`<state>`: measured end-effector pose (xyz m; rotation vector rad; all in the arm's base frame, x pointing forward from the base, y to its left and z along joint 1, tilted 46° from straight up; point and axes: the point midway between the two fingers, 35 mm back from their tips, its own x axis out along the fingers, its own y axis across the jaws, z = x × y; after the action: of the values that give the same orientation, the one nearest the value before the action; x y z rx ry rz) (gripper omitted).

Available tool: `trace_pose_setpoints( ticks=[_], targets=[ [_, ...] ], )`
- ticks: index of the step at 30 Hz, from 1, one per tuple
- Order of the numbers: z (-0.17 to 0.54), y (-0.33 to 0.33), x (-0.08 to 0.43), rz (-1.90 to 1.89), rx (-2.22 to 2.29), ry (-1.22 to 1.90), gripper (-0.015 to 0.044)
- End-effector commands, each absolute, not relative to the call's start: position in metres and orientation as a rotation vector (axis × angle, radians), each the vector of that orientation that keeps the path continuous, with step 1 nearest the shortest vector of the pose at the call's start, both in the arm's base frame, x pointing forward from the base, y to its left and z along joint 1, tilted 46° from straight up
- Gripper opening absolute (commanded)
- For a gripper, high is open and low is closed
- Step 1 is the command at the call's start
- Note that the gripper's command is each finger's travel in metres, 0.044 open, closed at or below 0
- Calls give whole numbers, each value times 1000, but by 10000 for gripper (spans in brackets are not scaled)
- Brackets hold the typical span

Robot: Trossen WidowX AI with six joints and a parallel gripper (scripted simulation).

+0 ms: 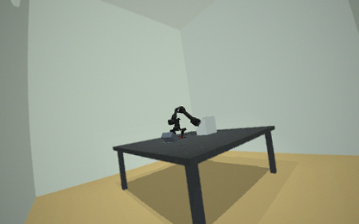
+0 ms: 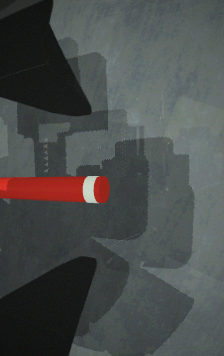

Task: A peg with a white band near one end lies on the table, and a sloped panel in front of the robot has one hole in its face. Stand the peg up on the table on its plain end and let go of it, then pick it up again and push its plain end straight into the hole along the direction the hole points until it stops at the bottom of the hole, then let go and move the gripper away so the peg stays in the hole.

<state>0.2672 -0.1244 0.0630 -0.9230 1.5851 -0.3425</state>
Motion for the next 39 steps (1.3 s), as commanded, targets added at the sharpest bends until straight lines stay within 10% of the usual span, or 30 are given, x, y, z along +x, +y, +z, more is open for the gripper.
trace_pose_setpoints(
  ticks=[1, 9, 39],
  targets=[
    [62, -126, 267, -342, -931, 1588, 309],
    [62, -126, 267, -342, -931, 1588, 110],
    [65, -123, 264, -311, -927, 1533, 50]
  ],
)
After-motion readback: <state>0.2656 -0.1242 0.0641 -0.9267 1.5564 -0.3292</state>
